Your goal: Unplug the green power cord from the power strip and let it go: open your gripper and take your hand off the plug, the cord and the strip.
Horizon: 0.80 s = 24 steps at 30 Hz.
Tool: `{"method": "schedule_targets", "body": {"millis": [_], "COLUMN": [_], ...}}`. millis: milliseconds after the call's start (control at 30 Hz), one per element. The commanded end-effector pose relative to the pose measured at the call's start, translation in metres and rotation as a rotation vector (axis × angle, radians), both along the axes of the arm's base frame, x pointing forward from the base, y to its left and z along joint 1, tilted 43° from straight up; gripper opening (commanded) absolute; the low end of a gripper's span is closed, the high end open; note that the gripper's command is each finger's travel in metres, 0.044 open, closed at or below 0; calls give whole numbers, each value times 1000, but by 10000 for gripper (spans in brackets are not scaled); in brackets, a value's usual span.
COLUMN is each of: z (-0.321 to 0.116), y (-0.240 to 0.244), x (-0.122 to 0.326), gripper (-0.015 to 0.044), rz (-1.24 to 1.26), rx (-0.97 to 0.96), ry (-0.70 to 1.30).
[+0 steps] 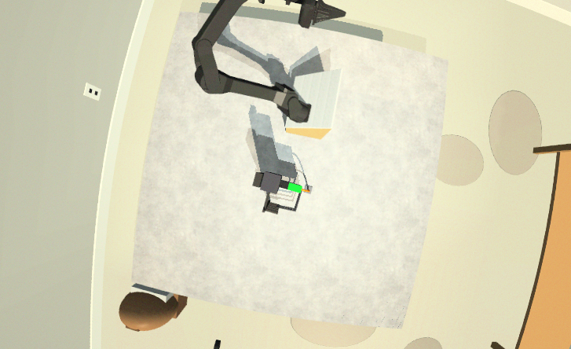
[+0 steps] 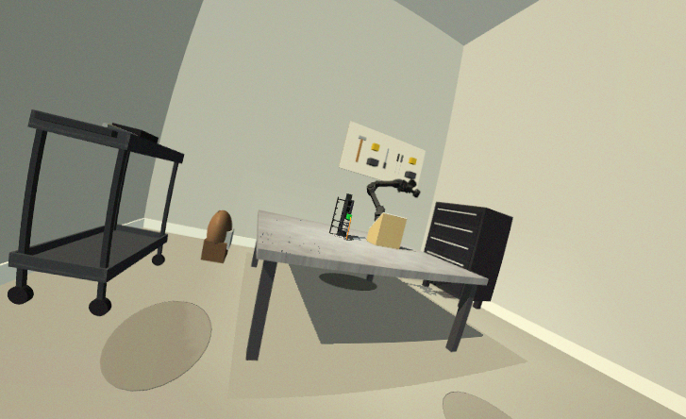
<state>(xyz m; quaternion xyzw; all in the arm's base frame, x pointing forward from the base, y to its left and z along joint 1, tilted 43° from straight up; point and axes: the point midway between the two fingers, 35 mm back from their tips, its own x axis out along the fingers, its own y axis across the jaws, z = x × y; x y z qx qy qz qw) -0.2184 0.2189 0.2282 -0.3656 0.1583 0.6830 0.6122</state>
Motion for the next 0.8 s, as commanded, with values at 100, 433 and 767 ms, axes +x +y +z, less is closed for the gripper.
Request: {"method": "schedule_targets", "body": {"millis": [100, 433, 767], "z": [-14, -77, -140], "y": [27, 90, 72], "x": [25, 162, 305], "gripper": [295, 160, 160], "rz": [-70, -307, -465], "rx": [-37, -334, -795], "ry": [-96, -438, -494]}}
